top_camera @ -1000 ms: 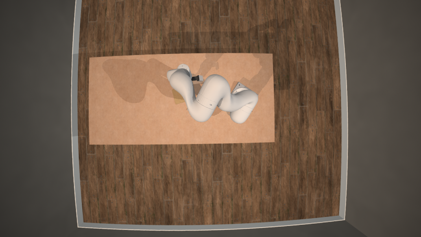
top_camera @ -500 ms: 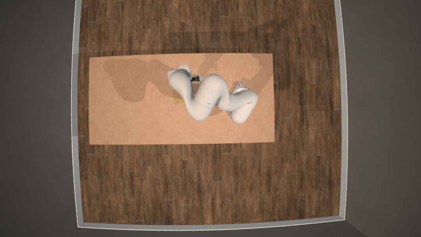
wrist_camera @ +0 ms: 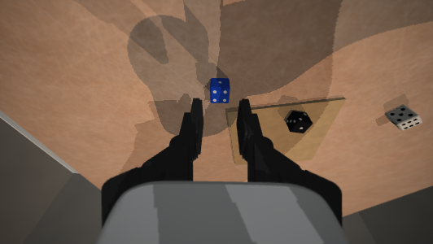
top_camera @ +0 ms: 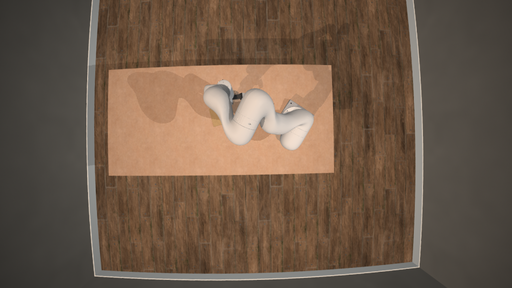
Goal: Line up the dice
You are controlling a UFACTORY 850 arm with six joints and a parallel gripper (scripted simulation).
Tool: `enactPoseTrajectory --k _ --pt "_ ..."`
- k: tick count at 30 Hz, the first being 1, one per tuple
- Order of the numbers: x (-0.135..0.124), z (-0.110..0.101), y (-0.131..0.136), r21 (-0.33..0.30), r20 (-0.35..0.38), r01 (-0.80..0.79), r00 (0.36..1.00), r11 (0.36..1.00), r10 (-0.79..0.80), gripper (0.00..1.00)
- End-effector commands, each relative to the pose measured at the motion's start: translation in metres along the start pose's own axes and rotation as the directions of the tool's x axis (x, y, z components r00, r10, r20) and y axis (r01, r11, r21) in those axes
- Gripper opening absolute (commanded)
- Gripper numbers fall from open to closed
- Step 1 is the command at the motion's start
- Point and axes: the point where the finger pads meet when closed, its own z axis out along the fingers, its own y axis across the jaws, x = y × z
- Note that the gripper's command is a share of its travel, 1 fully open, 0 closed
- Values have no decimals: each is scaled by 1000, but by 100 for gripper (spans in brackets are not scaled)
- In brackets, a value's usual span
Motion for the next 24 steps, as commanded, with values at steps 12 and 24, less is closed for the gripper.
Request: enactPoseTrajectory --k 12,24 --pt "-1 15 0 1 2 0 1000 1000 0 36" --pt "-1 17 0 1 2 0 1000 1000 0 36"
